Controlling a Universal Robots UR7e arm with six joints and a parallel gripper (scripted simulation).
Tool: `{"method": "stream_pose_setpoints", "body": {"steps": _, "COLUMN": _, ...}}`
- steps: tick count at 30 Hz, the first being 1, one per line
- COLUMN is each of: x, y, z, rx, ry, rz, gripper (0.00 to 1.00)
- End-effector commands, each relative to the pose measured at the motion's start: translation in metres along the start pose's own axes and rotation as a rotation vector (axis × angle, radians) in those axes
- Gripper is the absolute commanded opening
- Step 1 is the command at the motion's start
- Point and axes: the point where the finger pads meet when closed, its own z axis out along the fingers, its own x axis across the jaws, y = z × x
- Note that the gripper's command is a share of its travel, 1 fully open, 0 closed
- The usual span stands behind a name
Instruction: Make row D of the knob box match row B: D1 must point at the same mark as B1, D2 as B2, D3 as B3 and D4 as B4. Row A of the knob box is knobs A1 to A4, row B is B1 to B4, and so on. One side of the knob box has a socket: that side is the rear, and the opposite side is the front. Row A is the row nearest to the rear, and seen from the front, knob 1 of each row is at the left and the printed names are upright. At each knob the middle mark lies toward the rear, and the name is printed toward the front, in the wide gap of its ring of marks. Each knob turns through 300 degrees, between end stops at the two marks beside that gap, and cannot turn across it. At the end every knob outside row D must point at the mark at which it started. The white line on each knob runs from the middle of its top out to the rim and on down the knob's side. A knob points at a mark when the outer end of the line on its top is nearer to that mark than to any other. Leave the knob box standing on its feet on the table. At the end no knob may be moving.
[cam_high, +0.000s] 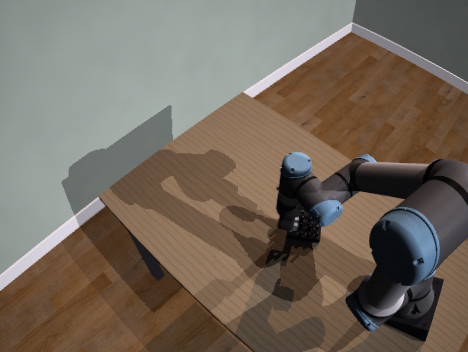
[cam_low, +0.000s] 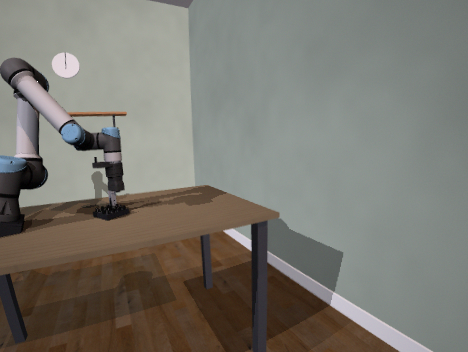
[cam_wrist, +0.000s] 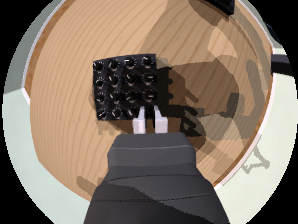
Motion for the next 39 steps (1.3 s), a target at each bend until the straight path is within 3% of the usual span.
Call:
{"method": "stream_pose_setpoints", "body": {"steps": 1, "x": -0.0002, "y": 0.0003, "z": -0.0003, "rx": -0.001, "ry": -0.001, "rz": 0.042, "gripper": 0.3}}
{"method": "stream_pose_setpoints", "body": {"steps": 22, "x": -0.0002, "y": 0.0003, "z": -0.0003, "rx": -0.001, "ry": -0.001, "rz": 0.289, "gripper": 0.3}}
{"method": "stream_pose_setpoints", "body": {"steps": 39, "x": -0.0002, "y": 0.0003, "z": -0.0003, "rx": -0.001, "ry": -0.001, "rz": 0.615, "gripper": 0.3}}
